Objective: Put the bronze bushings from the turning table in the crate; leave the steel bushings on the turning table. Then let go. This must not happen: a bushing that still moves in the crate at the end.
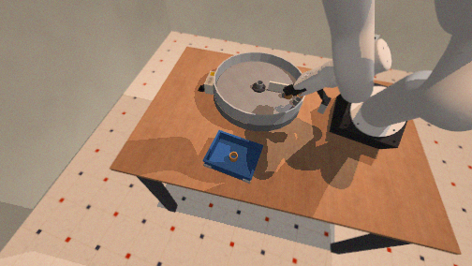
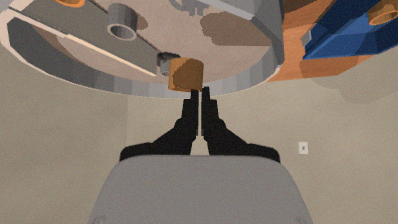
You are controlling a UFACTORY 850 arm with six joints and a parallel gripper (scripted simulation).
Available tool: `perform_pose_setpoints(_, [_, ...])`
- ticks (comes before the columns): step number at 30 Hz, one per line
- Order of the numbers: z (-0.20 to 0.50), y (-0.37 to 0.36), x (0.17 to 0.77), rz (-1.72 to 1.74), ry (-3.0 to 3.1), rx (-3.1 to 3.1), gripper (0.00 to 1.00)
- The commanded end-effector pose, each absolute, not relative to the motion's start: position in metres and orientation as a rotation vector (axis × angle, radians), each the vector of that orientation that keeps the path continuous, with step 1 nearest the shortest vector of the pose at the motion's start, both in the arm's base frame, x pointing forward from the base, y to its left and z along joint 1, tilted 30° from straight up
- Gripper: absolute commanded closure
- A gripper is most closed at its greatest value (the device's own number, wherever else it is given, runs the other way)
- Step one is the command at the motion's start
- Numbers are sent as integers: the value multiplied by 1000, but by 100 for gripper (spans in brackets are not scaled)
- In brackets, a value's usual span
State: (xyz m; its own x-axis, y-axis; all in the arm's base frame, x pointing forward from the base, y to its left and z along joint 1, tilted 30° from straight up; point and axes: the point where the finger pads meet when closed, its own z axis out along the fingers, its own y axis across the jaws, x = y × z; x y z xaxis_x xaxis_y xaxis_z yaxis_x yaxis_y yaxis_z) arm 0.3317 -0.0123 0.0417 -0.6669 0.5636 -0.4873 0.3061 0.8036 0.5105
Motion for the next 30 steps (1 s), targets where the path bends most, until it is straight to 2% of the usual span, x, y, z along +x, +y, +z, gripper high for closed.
perform_pose_setpoints(1, [62, 20, 346, 492, 2343, 652, 100])
perform_pose_setpoints(30, [169, 196, 418, 492, 2343, 652, 100])
